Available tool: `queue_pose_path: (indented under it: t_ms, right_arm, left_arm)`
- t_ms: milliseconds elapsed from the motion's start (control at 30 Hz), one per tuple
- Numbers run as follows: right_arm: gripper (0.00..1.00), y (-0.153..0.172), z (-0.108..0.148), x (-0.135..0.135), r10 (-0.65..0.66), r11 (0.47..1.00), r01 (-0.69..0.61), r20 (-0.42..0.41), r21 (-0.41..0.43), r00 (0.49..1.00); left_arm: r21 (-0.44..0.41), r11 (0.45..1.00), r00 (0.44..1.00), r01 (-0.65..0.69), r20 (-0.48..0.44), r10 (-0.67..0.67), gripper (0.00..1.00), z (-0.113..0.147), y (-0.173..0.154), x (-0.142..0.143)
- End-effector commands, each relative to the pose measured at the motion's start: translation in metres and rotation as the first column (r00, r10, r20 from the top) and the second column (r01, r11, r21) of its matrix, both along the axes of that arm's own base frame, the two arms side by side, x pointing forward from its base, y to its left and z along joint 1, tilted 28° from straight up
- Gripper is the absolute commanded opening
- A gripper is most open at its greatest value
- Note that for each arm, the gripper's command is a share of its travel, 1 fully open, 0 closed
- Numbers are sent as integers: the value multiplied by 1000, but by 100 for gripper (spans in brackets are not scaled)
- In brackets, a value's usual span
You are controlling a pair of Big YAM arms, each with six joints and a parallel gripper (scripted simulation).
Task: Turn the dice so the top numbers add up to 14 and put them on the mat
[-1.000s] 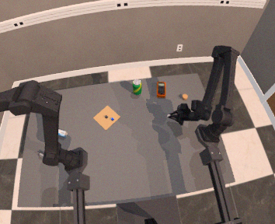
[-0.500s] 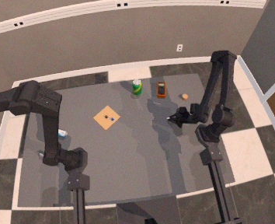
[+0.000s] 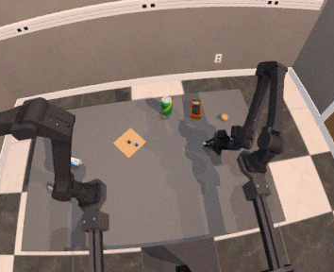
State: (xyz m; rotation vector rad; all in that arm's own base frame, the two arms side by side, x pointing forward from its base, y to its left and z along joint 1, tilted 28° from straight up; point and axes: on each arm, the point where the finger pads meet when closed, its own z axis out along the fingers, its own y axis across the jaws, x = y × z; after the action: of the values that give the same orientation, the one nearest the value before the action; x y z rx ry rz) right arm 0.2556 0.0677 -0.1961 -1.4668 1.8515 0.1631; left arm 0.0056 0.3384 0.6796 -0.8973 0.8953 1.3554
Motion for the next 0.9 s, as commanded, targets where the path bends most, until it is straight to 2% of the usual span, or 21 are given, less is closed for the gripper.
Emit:
queue_pose_path:
  t_ms: [0,400,433,500,867]
  right_arm:
    - [11,2,-2,-9,8,1000,-8,-21,3,1000]
    - [11,-3,-7,-4,1,1000,-1,-13,1,1000]
    - [11,1,-5,-15,8,1000,-8,-36,5,999]
    - [11,-4,-10,-2,-2,1000,2,-12,1,1000]
    - [11,-6,-14,-4,1,1000,-1,-17,2,1000]
  left_arm:
    - [54,998,1000,-9,-12,10,100,17,-17,-3]
    - [54,998,1000,-9,-12,10,100,17,-17,-3]
    - [54,998,1000,-9,-12,10,100,17,-17,-3]
    - [54,998,1000,-9,-12,10,100,17,-17,-3]
    - [54,998,1000,-9,-12,10,100,17,-17,-3]
